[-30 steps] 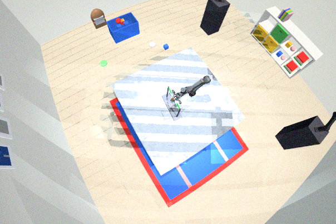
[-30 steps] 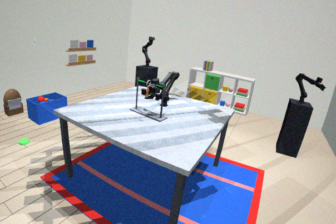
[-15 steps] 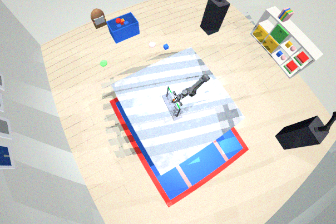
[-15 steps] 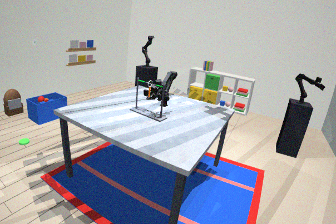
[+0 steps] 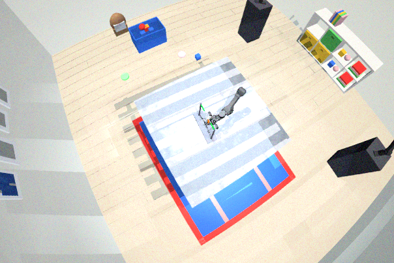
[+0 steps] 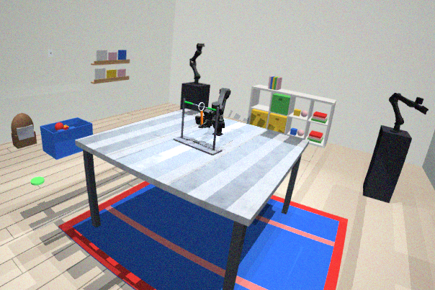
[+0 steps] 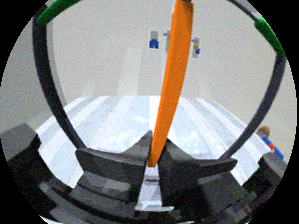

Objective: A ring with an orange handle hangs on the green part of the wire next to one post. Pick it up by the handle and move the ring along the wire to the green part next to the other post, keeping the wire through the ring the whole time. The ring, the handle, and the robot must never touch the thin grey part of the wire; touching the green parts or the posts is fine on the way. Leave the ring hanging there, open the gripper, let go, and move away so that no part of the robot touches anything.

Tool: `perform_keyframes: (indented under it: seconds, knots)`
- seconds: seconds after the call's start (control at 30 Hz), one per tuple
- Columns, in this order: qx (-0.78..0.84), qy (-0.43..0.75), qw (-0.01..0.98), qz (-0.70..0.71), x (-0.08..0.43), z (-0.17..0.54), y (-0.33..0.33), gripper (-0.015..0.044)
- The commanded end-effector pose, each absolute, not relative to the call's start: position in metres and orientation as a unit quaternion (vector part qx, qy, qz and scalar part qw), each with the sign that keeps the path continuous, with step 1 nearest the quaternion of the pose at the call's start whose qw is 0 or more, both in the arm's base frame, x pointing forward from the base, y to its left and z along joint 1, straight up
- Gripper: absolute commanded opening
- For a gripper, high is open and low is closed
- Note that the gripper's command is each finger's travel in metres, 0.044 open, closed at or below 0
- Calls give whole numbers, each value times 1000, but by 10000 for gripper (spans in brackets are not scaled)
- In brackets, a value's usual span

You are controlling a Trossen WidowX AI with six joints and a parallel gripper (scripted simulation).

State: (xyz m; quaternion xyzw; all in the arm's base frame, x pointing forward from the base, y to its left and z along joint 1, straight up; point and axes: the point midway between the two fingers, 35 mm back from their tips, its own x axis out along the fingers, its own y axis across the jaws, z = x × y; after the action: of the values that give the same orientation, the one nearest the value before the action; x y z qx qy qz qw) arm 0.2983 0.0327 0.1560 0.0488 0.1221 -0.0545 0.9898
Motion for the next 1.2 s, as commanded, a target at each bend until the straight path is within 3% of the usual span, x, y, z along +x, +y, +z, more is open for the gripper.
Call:
perform_keyframes:
  seconds: [0.0, 1.17]
  knots:
    - [66, 121, 988, -63, 300, 157, 41, -150]
    - [16, 123, 992, -28, 305, 160, 65, -150]
